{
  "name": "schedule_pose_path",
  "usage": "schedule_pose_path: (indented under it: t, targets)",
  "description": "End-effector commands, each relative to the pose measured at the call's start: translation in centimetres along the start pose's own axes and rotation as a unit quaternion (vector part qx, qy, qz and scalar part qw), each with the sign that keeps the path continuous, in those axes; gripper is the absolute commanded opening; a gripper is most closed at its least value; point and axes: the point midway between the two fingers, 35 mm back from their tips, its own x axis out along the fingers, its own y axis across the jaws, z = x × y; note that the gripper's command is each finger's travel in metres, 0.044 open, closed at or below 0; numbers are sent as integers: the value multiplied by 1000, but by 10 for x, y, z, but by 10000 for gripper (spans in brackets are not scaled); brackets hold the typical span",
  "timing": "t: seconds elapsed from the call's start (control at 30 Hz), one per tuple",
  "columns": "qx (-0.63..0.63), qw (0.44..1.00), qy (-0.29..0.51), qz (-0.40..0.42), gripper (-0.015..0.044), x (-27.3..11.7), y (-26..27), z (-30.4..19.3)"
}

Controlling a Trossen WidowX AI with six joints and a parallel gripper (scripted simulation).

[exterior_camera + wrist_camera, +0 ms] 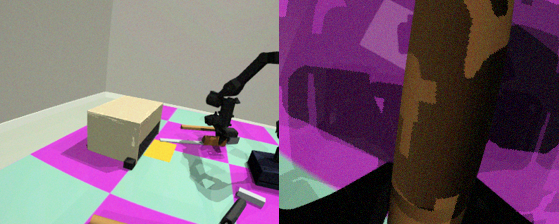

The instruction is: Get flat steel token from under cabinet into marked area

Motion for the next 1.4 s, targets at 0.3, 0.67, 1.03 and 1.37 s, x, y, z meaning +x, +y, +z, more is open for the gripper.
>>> schedule_pose_path:
  t: [0.3,0.67,1.03,1.37]
  targets:
    - [2,1000,0,0,0,0,-1,18]
    - [3,1000,-1,0,0,0,-1,36]
    - [4,1000,-1,0,0,-1,-2,53]
    - [4,1000,-2,0,0,-1,-3,68]
